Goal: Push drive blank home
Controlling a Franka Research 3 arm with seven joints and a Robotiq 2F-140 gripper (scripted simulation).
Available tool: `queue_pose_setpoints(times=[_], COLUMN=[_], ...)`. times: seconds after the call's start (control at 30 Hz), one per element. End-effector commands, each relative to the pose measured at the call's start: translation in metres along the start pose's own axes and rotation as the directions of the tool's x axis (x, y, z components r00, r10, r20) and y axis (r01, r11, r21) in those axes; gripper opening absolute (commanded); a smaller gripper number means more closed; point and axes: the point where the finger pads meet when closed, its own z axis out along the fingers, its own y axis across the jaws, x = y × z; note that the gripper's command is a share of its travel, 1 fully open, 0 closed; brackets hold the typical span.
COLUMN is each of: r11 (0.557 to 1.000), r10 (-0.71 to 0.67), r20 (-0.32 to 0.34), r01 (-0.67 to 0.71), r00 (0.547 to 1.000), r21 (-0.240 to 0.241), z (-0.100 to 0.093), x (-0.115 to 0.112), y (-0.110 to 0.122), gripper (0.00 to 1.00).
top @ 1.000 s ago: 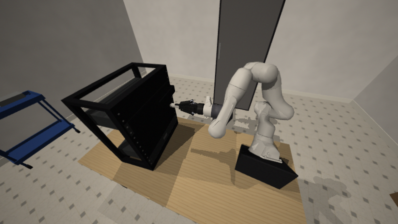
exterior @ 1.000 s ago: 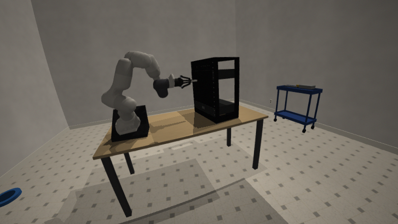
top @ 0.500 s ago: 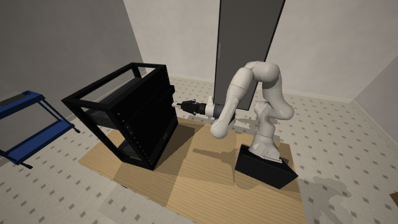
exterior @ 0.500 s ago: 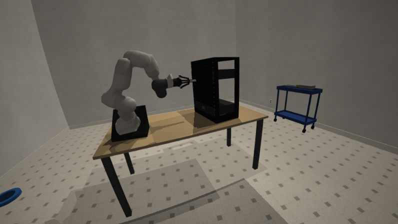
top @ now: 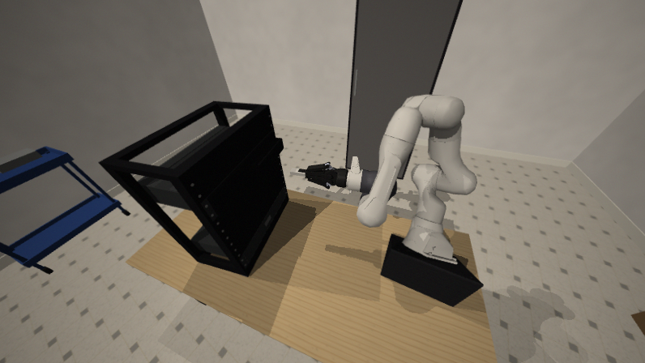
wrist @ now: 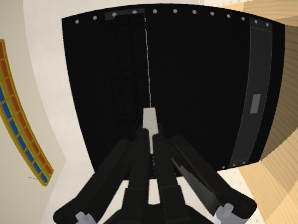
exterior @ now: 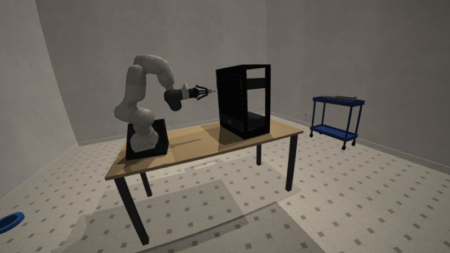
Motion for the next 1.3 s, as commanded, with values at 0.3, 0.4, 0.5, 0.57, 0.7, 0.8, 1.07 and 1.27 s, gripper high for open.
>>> queue_pose_setpoints(times=[0.3,0.4,0.5,0.57,0.7,0.8,1.07,1.27], r11=[1.000,1.000,1.000,1.000,1.000,1.000,1.000,1.000], r10=[0.009,0.009,0.009,0.009,0.009,0.009,0.009,0.009], r20=[-0.013,-0.013,-0.013,-0.013,-0.013,-0.013,-0.013,-0.013], r01=[-0.009,-0.009,-0.009,-0.009,-0.009,-0.009,-0.009,-0.009], r00=[1.000,1.000,1.000,1.000,1.000,1.000,1.000,1.000], r21=[0.012,0.012,0.012,0.012,0.012,0.012,0.012,0.012], z=[-0.065,-0.079,-0.088,-0.092,-0.097,-0.098,-0.098,-0.098], x=[0.002,0.001,0.001,0.001,0.001,0.001,0.001,0.001], y=[-0.011,-0.012,-0.013,-0.013,-0.014,-0.014,-0.014,-0.014], gripper=[0.00,0.00,0.00,0.00,0.00,0.00,0.00,0.00])
